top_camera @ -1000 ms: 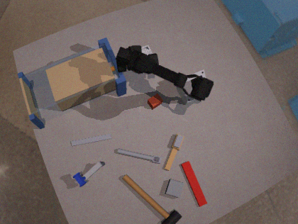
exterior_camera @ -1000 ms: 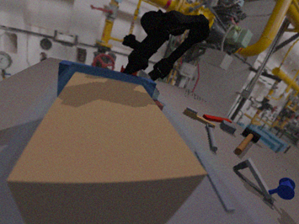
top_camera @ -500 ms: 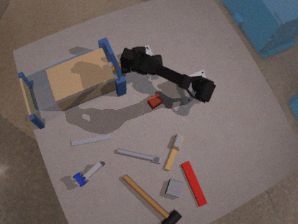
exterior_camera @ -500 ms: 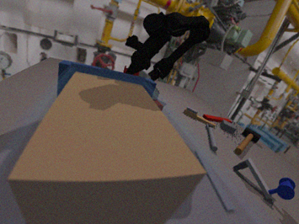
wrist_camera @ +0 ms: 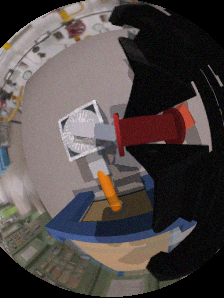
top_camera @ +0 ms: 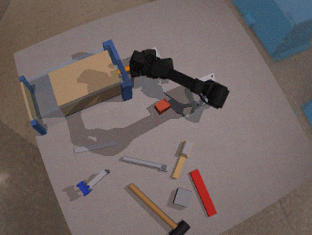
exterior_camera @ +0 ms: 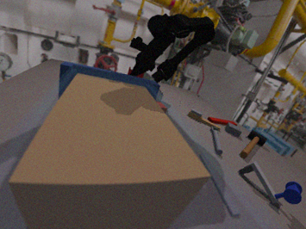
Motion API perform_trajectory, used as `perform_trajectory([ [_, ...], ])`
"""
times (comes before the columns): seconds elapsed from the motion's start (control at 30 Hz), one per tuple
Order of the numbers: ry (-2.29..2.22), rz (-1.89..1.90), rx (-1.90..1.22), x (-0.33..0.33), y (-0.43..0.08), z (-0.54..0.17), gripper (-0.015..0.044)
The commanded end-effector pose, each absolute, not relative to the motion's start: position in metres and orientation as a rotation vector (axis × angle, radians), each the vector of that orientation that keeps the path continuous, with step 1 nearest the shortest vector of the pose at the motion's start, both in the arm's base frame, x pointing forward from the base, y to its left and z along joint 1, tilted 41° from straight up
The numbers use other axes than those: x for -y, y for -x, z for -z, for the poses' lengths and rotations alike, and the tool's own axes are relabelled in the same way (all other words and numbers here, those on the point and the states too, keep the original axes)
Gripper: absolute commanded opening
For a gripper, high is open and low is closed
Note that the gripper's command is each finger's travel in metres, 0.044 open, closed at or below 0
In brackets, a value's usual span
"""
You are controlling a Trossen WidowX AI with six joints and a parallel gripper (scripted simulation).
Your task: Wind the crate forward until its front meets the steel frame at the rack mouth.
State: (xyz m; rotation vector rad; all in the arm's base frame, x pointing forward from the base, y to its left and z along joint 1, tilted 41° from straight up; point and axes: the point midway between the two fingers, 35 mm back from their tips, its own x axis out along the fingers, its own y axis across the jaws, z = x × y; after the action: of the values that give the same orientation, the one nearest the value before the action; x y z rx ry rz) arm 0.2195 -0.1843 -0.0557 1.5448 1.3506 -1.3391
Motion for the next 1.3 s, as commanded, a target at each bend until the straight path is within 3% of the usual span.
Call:
perform_trajectory([
  [0.0, -1.544, 1.343, -1.378, 0.176, -0.208, 0.053, 0.0000],
  [1.27, -1.543, 1.345, -1.380, 0.170, -0.169, 0.049, 0.0000],
])
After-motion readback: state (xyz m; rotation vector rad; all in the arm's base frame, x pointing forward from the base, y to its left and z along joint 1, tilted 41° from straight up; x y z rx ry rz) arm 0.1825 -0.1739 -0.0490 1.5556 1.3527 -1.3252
